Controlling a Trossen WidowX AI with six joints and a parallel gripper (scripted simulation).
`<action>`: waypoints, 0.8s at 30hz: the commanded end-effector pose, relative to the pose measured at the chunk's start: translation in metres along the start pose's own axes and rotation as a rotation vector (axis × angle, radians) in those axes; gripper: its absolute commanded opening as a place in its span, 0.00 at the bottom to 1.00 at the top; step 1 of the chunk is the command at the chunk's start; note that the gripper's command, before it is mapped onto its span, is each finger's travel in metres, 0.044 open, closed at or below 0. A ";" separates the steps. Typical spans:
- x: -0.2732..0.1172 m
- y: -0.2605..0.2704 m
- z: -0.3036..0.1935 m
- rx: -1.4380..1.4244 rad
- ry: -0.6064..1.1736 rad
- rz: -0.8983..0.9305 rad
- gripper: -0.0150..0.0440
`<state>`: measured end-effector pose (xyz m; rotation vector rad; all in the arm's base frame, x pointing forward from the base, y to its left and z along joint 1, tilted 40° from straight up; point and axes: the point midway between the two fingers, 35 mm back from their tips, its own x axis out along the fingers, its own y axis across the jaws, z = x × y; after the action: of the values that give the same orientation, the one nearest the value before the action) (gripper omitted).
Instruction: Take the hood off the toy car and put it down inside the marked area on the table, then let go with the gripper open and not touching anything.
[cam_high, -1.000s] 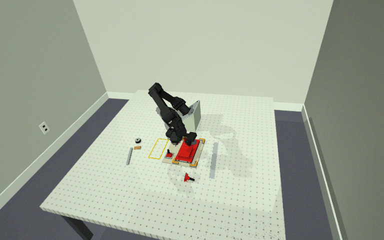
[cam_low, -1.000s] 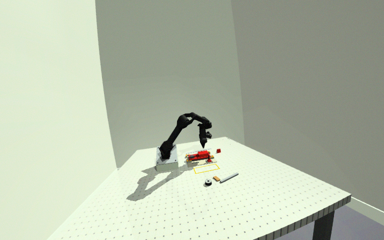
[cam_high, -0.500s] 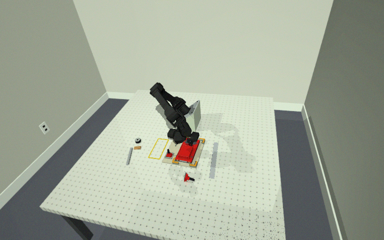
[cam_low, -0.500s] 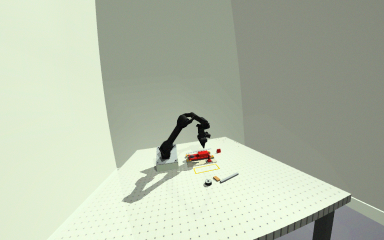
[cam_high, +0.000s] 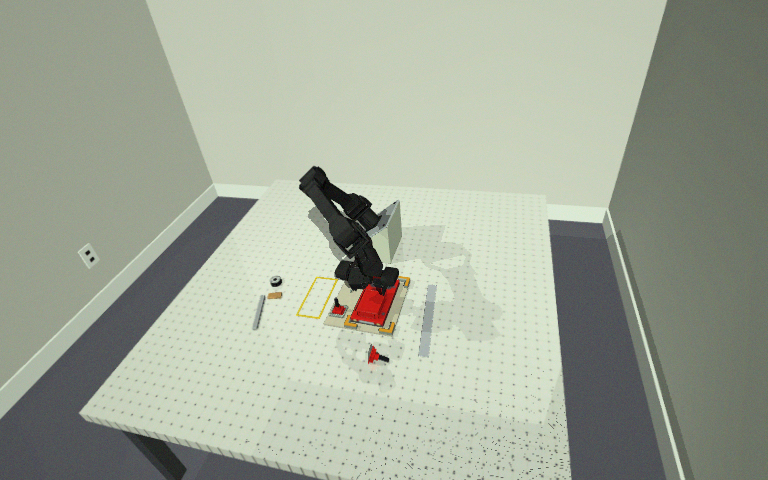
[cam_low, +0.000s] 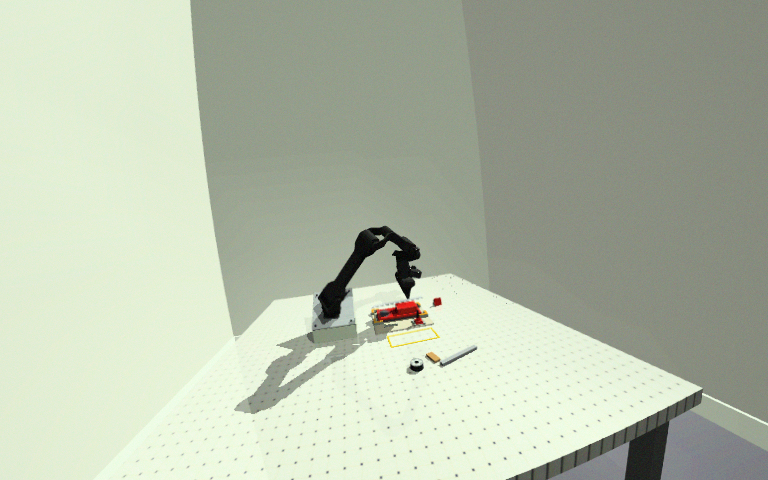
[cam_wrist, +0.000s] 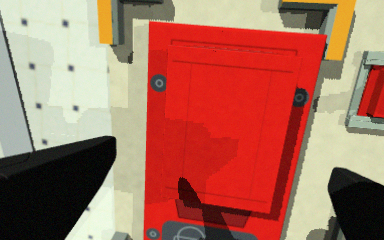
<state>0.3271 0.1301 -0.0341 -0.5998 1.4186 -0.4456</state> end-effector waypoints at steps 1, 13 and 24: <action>0.007 0.000 -0.002 -0.012 0.008 -0.009 1.00; 0.018 0.000 -0.003 -0.012 0.007 -0.010 1.00; 0.027 -0.001 -0.003 -0.012 0.007 -0.010 1.00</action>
<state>0.3290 0.1168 -0.0500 -0.6007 1.4179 -0.4465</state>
